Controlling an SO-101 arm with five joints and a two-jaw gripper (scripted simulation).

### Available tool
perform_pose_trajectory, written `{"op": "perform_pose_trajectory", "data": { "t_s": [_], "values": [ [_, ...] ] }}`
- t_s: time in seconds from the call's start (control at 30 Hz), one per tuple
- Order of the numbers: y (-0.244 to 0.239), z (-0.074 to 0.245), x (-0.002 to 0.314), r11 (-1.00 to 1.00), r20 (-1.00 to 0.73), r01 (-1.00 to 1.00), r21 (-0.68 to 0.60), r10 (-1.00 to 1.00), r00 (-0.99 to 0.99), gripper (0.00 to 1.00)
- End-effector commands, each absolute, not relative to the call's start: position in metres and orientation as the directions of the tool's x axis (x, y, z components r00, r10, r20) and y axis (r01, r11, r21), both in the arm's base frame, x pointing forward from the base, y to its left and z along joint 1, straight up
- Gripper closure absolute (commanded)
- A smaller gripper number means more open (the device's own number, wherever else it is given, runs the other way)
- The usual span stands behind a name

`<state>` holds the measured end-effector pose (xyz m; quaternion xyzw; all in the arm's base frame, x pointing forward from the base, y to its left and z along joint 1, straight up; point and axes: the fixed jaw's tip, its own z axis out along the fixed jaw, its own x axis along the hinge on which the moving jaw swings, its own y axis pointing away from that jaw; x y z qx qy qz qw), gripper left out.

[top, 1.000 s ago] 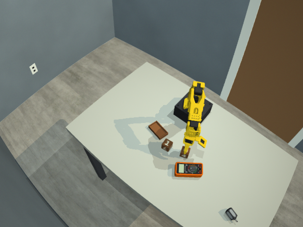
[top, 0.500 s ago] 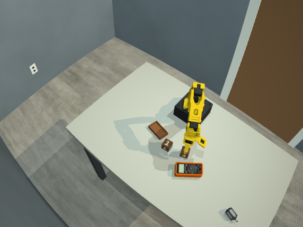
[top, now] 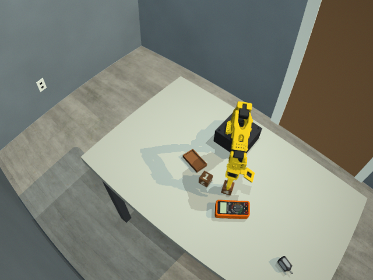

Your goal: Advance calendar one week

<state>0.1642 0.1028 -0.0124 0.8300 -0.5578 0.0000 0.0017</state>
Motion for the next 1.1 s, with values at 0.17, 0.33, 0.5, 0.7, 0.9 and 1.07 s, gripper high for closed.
{"op": "perform_pose_trajectory", "data": {
  "t_s": [0.17, 0.33, 0.5, 0.7, 0.9, 1.07],
  "values": [
    [0.101, -0.017, 0.165, -0.376, 0.002, -0.926, 0.015, -0.926, 0.377, 0.65],
    [0.101, -0.022, 0.165, -0.376, 0.002, -0.926, 0.015, -0.926, 0.377, 0.65],
    [0.102, -0.026, 0.166, -0.376, 0.002, -0.926, 0.015, -0.926, 0.377, 0.65],
    [0.102, -0.036, 0.166, -0.376, 0.002, -0.926, 0.015, -0.926, 0.377, 0.65],
    [0.101, -0.046, 0.165, -0.376, 0.002, -0.926, 0.015, -0.926, 0.377, 0.65],
    [0.101, -0.049, 0.165, -0.376, 0.002, -0.926, 0.015, -0.926, 0.377, 0.65]
  ]
}}
